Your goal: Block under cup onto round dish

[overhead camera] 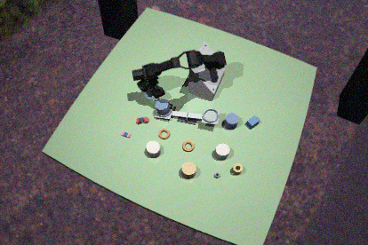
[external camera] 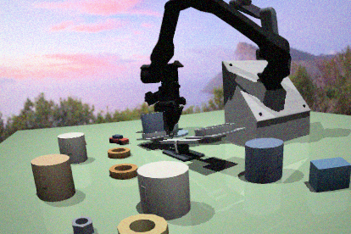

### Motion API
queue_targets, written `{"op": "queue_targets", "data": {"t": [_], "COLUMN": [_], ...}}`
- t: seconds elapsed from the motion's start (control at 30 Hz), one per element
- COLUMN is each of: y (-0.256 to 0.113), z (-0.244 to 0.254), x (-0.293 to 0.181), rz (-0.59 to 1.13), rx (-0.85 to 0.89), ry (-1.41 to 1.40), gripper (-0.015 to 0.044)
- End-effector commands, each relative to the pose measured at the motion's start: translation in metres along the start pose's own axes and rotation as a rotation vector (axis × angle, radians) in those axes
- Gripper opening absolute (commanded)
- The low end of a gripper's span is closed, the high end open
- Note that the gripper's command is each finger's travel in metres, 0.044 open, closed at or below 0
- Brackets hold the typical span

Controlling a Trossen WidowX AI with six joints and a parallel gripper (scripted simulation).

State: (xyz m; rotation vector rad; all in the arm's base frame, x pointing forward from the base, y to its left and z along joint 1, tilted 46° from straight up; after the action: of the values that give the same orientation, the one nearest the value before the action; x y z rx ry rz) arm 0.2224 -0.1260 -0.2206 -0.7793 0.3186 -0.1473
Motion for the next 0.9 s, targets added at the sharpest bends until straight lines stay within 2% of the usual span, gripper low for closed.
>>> {"op": "queue_targets", "data": {"t": [0.0, 0.13, 0.2, 0.3, 0.43, 0.57, 0.87], "y": [0.000, 0.000, -0.013, -0.055, -0.061, -0.102, -0.104], "z": [0.000, 0.000, 0.000, -0.001, -0.001, -0.002, -0.002], "x": [0.000, 0.000, 0.001, 0.000, 0.000, -0.003, -0.004], "rz": [0.000, 0.000, 0.000, 0.001, 0.000, -0.010, -0.010], "rx": [-0.001, -0.001, -0.001, 0.000, 0.001, 0.001, 0.001], "ry": [-0.001, -0.001, 0.000, 0.004, 0.004, 0.011, 0.012], "gripper": [0.0289, 0.0394, 0.0440, 0.0440, 0.0440, 0.0440, 0.0440]}}
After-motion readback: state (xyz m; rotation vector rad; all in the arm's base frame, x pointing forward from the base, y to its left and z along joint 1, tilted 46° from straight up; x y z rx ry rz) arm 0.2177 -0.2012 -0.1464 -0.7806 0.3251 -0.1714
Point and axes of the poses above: the point midway between the two fingers, 35 mm back from their tips, its own y axis out along the fingers, its own z axis across the jaws, x = y × z, the point moved 4 cm from there along -y, back along the fingers, and after that the axes turned 15 degrees about -y, right-handed, at the moved point
